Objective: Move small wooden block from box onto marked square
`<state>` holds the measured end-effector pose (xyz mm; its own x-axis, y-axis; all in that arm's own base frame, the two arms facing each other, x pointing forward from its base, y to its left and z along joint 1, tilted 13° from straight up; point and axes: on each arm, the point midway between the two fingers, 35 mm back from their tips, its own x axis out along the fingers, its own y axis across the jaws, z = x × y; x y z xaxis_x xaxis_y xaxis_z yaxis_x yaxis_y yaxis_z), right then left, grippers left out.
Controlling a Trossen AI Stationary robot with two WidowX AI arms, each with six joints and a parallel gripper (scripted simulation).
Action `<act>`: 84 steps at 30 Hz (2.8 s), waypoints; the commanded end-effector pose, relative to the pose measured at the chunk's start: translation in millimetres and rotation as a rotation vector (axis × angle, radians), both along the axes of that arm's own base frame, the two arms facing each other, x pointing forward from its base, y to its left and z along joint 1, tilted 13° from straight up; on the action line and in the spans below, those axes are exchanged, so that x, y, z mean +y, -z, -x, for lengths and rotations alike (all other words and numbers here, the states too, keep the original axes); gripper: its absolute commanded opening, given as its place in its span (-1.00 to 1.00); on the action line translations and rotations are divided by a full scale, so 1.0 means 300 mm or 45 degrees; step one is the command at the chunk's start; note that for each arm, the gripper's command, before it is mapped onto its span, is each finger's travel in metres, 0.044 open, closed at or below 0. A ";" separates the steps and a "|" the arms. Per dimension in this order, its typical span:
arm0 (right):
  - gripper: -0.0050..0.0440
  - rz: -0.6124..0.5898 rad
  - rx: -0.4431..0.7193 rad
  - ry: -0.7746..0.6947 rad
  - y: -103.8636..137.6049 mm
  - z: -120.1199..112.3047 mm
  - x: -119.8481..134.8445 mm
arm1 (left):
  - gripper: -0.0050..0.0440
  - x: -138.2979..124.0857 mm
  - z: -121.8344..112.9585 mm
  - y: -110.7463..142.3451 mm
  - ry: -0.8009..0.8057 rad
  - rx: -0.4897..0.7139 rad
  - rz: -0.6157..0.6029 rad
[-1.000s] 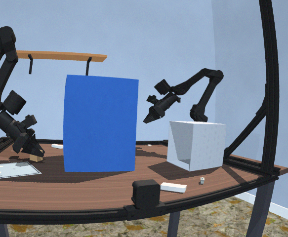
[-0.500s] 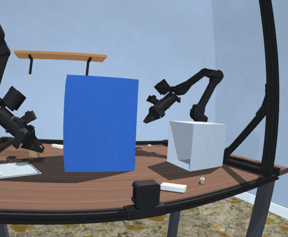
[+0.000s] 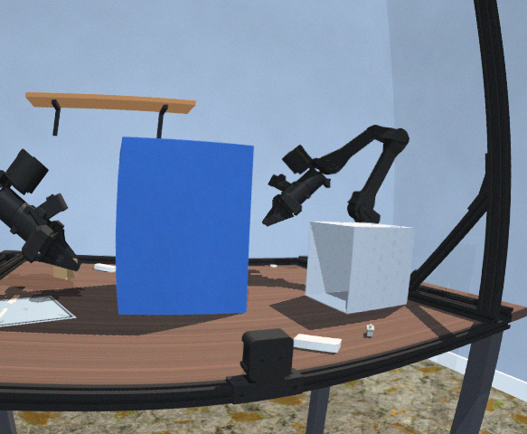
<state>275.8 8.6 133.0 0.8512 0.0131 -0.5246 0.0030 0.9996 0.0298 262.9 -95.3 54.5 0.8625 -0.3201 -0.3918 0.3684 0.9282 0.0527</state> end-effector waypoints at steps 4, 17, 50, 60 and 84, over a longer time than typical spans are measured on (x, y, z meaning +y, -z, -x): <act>0.84 -0.001 0.004 -0.008 0.003 0.002 0.003 | -0.80 -0.002 -0.001 -0.035 0.003 -0.014 0.000; 0.84 -0.001 0.004 -0.008 0.003 0.002 0.003 | -0.80 0.006 0.025 -0.090 0.004 -0.020 0.002; 0.84 -0.001 0.004 -0.008 0.003 0.002 0.003 | -0.80 -0.164 0.224 -0.084 0.287 0.062 -0.102; 0.84 -0.001 0.004 -0.008 0.003 0.002 0.003 | -0.80 -0.199 0.299 -0.076 0.388 0.077 -0.150; 0.84 -0.001 0.004 -0.008 0.003 0.002 0.003 | -0.80 -0.232 0.310 0.012 0.432 0.130 -0.209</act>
